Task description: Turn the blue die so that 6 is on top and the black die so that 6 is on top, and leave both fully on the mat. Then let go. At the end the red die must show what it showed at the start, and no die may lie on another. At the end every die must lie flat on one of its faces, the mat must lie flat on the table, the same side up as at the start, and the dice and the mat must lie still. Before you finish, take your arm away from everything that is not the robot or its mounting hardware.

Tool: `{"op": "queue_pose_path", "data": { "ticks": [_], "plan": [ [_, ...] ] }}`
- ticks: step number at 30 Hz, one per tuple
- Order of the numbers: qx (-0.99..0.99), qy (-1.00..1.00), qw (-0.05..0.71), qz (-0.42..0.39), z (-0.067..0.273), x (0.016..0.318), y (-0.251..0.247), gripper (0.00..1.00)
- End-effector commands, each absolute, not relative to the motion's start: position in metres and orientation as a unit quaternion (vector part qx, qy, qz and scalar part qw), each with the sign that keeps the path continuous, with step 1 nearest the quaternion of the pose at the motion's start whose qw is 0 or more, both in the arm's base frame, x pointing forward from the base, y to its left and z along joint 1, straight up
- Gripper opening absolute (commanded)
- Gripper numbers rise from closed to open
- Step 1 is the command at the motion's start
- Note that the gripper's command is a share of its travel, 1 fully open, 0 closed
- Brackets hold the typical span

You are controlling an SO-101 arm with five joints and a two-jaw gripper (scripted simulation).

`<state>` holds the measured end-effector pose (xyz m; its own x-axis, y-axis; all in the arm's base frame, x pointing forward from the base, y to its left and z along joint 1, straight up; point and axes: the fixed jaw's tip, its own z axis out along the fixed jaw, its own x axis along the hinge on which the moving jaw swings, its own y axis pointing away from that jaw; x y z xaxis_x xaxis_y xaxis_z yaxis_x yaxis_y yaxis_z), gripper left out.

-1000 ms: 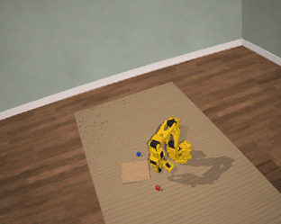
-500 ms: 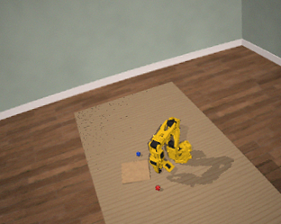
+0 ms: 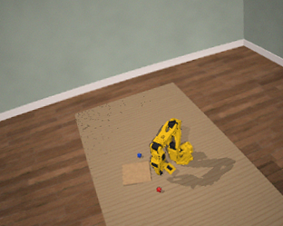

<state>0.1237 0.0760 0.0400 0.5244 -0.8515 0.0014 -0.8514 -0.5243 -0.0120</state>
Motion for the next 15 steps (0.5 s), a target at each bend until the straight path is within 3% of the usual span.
{"op": "queue_pose_path", "data": {
  "ticks": [1,15],
  "plan": [
    [-0.873,0.488,0.018,-0.010,0.0404,0.1263,0.0789,0.00],
    [-0.873,0.488,0.018,-0.010,0.0363,0.1264,0.0789,0.00]
  ]
}}
